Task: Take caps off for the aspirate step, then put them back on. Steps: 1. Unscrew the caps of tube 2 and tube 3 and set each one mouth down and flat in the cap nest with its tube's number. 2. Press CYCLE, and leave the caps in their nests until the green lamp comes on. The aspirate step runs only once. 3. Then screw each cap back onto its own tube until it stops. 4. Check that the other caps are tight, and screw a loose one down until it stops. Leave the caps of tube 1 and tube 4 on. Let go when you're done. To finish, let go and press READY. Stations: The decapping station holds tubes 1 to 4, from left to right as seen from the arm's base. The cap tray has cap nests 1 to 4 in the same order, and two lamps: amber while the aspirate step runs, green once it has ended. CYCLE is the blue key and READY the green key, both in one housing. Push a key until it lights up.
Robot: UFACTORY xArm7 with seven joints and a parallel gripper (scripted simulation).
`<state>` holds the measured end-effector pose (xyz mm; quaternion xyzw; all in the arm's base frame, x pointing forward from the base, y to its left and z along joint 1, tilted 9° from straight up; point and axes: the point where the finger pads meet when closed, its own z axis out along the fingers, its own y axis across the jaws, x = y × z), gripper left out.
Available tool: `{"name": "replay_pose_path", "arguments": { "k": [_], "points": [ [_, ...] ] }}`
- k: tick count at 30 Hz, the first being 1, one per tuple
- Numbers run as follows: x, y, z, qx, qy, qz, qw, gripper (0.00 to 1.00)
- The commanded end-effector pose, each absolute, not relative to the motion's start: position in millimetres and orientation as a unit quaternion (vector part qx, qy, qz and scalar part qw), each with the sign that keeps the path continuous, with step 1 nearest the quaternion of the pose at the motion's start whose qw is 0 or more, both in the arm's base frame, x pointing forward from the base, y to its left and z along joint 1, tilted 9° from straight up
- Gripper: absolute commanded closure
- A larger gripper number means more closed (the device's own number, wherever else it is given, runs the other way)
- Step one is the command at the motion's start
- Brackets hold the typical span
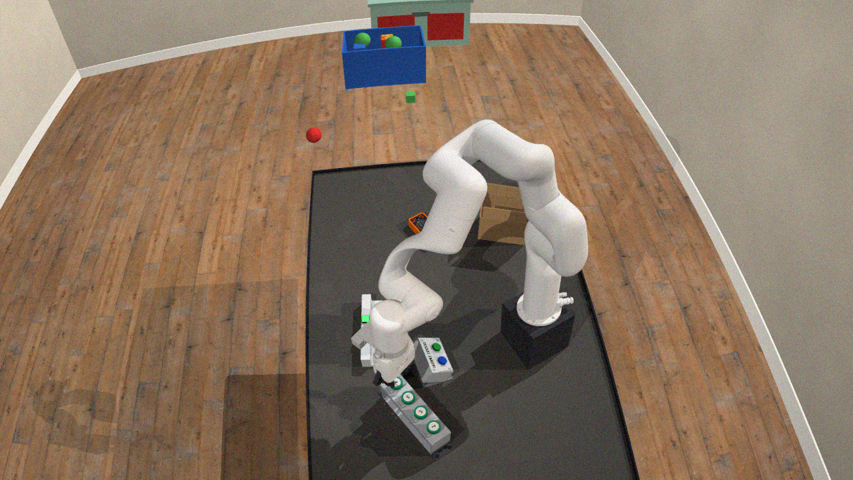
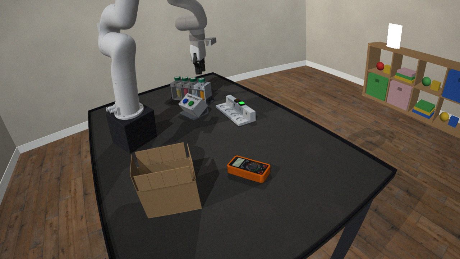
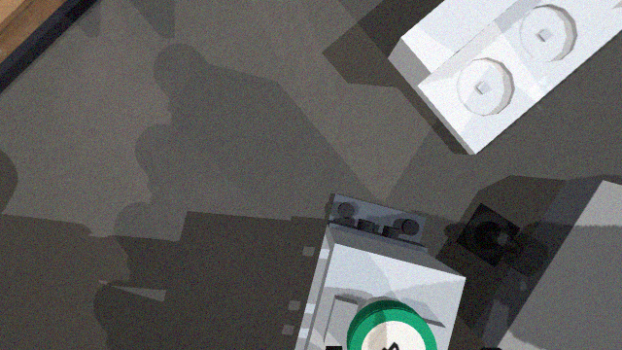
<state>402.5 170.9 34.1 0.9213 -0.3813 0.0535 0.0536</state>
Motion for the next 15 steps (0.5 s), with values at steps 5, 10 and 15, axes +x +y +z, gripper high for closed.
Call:
{"name": "replay_pose_path", "arguments": {
  "k": [5, 10, 15],
  "points": [
    [406, 168, 18, 0.921, -0.381, 0.054, 0.052, 0.54],
    [406, 167, 9, 0.921, -0.381, 0.054, 0.052, 0.54],
    [407, 166, 1, 0.921, -0.381, 0.054, 0.052, 0.54]
  ]
}}
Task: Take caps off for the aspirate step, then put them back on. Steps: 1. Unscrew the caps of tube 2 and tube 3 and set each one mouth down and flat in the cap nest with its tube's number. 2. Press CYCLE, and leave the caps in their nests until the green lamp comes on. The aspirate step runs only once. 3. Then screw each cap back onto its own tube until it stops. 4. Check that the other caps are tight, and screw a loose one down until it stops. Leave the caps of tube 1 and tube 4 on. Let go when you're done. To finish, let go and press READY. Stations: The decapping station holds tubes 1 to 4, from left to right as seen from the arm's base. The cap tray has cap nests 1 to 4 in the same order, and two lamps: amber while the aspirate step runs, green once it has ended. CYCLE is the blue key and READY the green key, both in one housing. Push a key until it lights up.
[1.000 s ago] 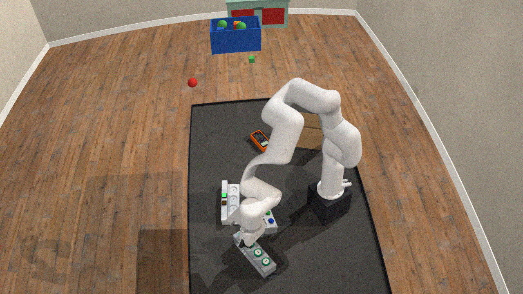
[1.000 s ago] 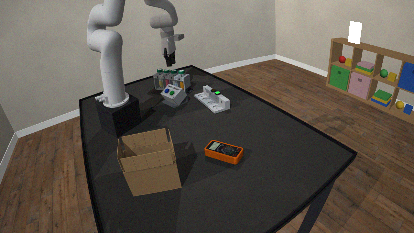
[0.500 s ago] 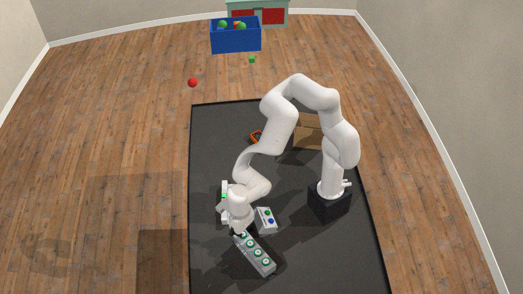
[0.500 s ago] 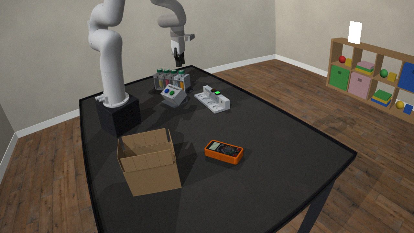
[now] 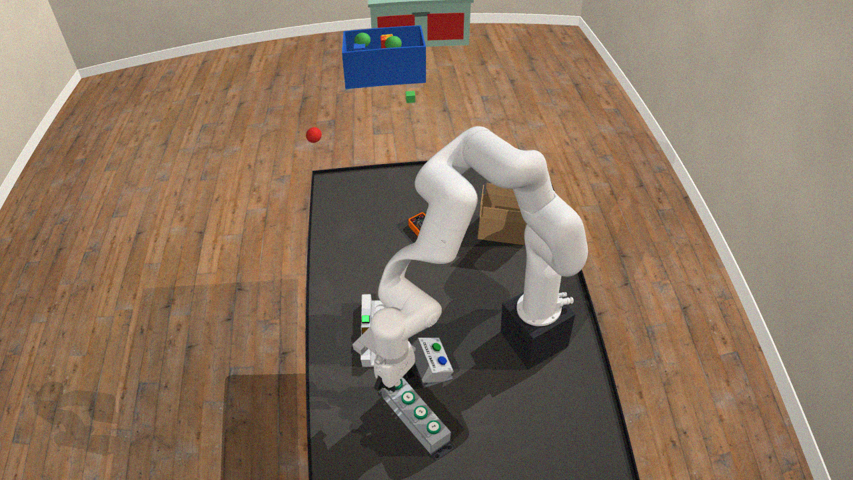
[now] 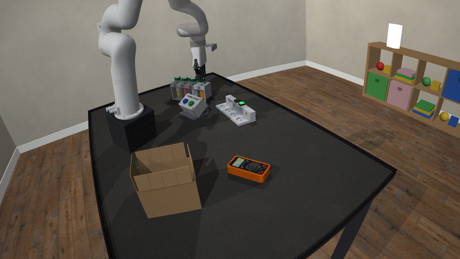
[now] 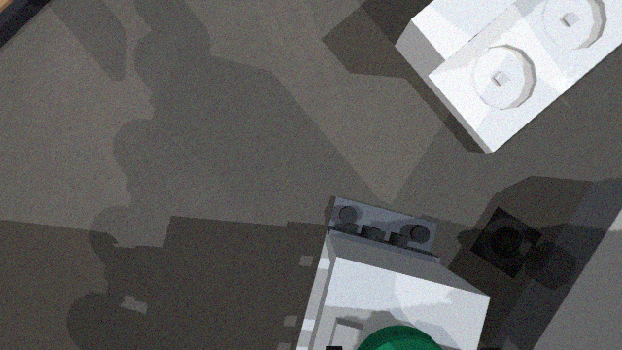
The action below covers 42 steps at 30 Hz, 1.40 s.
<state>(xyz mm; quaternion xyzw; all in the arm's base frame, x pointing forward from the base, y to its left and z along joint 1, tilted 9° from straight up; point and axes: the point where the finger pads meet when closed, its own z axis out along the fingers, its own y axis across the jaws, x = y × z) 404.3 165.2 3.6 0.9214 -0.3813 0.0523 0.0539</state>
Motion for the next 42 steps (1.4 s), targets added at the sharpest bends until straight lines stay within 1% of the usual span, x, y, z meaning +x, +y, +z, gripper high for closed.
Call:
{"name": "replay_pose_path", "arguments": {
  "k": [1, 32, 33, 42],
  "points": [
    [406.7, 166.0, 0.7, 0.921, -0.381, 0.054, 0.052, 0.54],
    [407.3, 164.6, -9.2, 0.921, -0.381, 0.054, 0.052, 0.54],
    [407.3, 164.6, -9.2, 0.921, -0.381, 0.054, 0.052, 1.00],
    [407.3, 164.6, -9.2, 0.921, -0.381, 0.054, 0.052, 1.00]
  ]
}}
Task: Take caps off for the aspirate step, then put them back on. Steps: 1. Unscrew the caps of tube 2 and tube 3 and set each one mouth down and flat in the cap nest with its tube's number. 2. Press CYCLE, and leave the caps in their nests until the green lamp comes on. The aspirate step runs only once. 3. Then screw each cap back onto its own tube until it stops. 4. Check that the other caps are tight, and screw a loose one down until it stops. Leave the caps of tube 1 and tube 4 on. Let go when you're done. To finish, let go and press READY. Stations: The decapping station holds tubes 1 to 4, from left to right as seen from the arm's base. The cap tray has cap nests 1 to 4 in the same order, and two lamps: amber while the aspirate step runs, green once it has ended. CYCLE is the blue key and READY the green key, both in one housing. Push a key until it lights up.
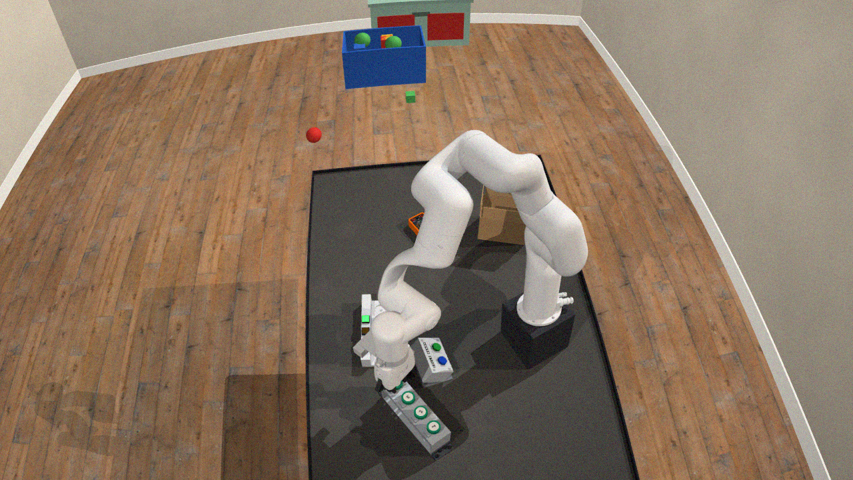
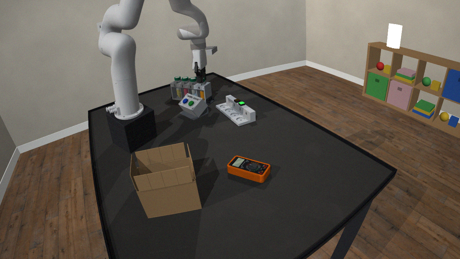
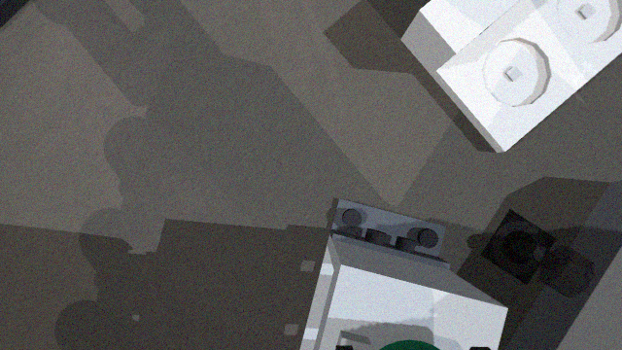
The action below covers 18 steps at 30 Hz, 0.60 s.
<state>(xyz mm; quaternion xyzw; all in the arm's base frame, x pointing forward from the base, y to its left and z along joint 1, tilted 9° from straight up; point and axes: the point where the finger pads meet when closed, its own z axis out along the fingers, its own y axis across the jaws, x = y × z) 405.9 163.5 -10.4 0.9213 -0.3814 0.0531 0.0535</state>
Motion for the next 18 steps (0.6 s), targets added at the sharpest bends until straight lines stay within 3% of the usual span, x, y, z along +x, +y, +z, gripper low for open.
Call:
{"name": "replay_pose_path", "arguments": {
  "k": [1, 18],
  "points": [
    [407.3, 164.6, -9.2, 0.921, -0.381, 0.054, 0.052, 1.00],
    [407.3, 164.6, -9.2, 0.874, -0.480, 0.060, 0.045, 1.00]
  ]
}}
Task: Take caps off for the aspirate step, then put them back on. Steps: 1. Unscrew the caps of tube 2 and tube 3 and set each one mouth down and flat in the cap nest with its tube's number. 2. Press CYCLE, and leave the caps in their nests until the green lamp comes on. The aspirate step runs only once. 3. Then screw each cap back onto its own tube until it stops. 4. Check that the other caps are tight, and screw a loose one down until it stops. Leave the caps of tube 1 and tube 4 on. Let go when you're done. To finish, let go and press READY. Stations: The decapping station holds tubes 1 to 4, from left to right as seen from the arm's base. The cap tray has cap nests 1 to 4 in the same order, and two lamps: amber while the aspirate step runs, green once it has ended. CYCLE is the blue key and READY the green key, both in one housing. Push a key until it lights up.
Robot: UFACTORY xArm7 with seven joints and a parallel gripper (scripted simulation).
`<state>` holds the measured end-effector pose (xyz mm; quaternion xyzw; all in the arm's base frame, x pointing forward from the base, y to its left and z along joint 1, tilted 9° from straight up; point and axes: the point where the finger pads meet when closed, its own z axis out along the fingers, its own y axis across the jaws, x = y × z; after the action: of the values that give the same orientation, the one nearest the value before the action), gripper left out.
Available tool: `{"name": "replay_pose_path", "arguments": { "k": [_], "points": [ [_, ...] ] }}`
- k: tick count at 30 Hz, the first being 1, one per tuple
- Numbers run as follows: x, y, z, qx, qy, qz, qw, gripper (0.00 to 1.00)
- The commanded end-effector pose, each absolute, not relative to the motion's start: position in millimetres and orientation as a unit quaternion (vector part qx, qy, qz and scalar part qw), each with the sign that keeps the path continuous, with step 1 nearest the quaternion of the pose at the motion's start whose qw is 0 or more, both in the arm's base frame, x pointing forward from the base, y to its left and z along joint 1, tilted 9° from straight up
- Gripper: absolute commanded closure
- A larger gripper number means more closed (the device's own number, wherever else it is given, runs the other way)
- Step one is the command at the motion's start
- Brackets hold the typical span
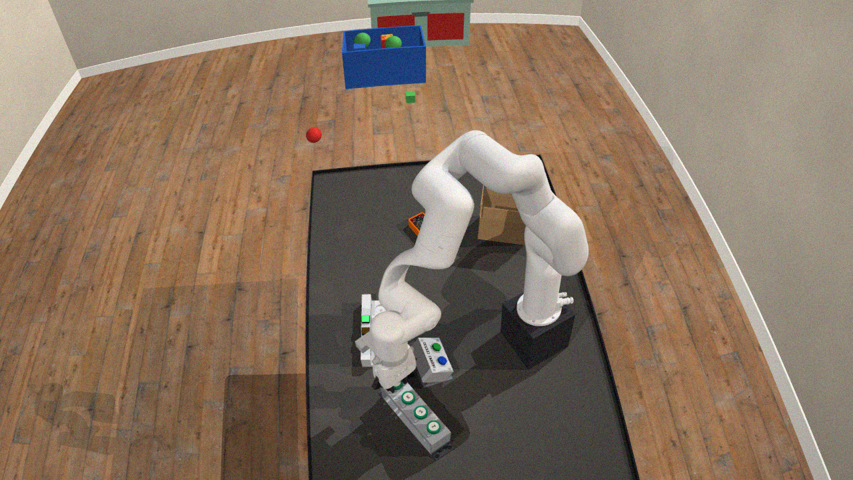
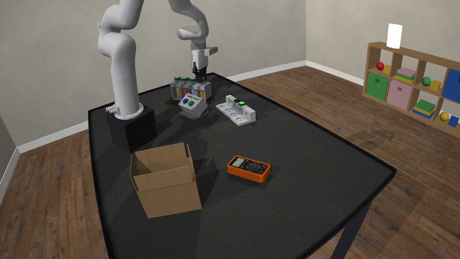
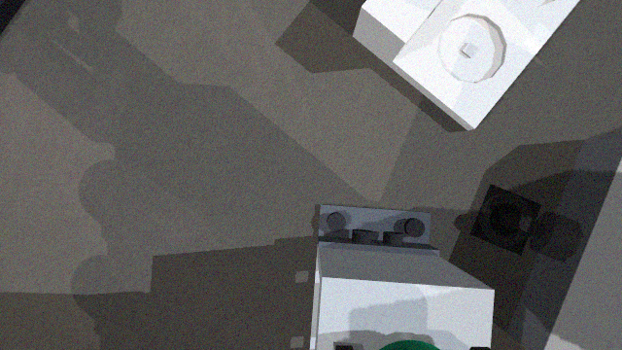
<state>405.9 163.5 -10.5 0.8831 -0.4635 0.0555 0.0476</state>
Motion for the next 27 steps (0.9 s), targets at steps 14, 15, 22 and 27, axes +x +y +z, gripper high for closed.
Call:
{"name": "replay_pose_path", "arguments": {
  "k": [14, 15, 22, 27],
  "points": [
    [407.3, 164.6, -9.2, 0.802, -0.593, 0.065, 0.037, 1.00],
    [407.3, 164.6, -9.2, 0.802, -0.593, 0.065, 0.037, 1.00],
    [407.3, 164.6, -9.2, 0.802, -0.593, 0.065, 0.037, 0.54],
    [407.3, 164.6, -9.2, 0.802, -0.593, 0.065, 0.037, 0.54]
  ]
}}
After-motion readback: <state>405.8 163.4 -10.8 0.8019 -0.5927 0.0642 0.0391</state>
